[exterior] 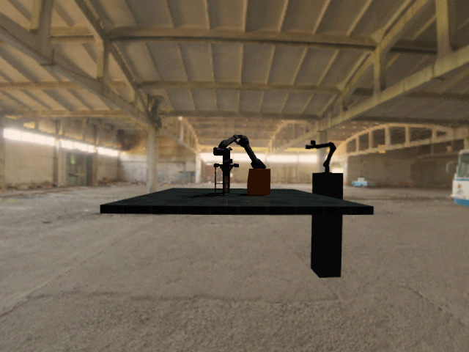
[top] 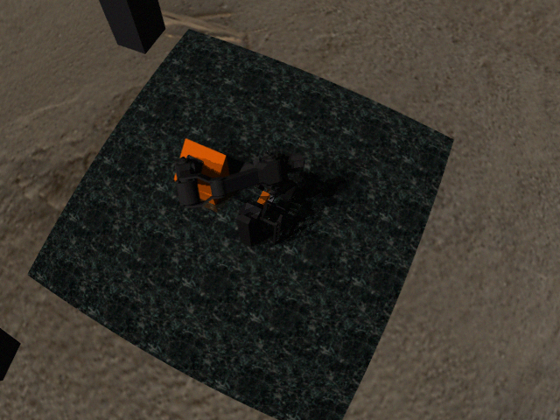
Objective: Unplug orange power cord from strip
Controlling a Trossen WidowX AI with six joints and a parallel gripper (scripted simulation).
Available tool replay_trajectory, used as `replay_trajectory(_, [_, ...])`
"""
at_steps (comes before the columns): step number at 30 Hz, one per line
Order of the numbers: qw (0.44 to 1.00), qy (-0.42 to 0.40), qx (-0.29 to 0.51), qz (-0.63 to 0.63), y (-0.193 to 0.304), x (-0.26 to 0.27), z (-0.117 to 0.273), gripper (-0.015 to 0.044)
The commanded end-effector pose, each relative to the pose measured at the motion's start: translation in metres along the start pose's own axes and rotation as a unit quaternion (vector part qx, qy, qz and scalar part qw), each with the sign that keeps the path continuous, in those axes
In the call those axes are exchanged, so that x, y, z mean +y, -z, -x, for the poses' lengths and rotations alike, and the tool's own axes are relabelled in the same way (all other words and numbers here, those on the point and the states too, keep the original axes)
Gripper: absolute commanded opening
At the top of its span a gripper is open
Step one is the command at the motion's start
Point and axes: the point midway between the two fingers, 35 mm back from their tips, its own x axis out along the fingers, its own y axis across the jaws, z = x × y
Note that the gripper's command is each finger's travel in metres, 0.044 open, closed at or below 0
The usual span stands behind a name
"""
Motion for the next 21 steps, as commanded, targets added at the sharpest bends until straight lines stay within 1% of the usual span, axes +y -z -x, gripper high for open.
replay_trajectory(1, [1.000,0.003,-0.031,0.005,-0.030,0.002,0.009,0.0000])
replay_trajectory(2, [1.000,0.003,-0.031,0.005,-0.031,0.003,0.009,0.0000])
replay_trajectory(6, [1.000,0.003,-0.029,0.005,-0.019,0.001,0.005,0.0105])
replay_trajectory(15, [1.000,0.003,-0.029,0.005,-0.019,0.001,0.005,0.0341])
replay_trajectory(18, [1.000,0.003,-0.030,0.006,-0.031,0.000,0.008,0.0420])
replay_trajectory(19, [1.000,0.003,-0.031,0.006,-0.040,0.000,0.011,0.0440])
replay_trajectory(21, [0.999,0.003,-0.031,0.005,-0.059,0.000,0.016,0.0440])
